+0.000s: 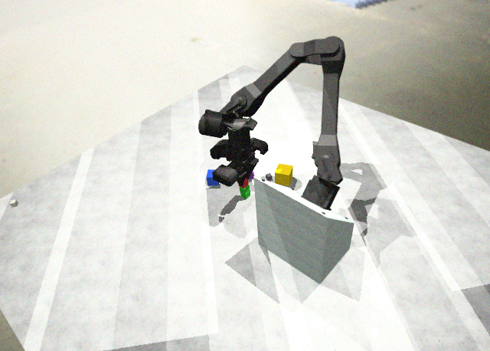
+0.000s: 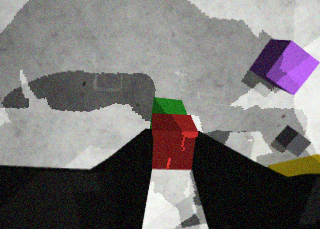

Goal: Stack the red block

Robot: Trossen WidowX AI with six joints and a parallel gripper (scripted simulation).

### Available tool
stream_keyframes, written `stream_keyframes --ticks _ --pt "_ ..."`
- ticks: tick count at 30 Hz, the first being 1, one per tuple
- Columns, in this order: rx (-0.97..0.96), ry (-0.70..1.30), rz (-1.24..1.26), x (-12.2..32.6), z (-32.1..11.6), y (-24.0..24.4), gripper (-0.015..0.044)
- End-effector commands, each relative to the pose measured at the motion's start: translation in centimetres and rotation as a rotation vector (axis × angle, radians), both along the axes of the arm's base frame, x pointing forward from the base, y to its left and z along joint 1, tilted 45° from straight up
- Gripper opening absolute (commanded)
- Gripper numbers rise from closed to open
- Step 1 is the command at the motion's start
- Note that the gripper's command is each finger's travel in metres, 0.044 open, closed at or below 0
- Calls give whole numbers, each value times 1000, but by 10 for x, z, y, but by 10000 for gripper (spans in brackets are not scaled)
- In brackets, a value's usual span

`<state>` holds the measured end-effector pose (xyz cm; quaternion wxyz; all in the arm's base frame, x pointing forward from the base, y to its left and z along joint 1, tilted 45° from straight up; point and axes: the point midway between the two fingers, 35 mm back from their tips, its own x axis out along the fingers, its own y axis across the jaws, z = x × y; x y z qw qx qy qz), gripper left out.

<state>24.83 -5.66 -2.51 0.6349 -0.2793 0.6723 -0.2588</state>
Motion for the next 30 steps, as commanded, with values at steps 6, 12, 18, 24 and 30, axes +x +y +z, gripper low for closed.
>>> stream_keyframes --ticks 6,12,18,24,30 --pt "-6 10 3 -2 -2 -2 0" --pt "-6 10 3 -2 -2 -3 0" --pt "-6 10 3 -2 -2 -2 0" --pt "-2 10 3 -2 -1 -1 79" --pt "-2 10 3 -2 -1 -1 236"
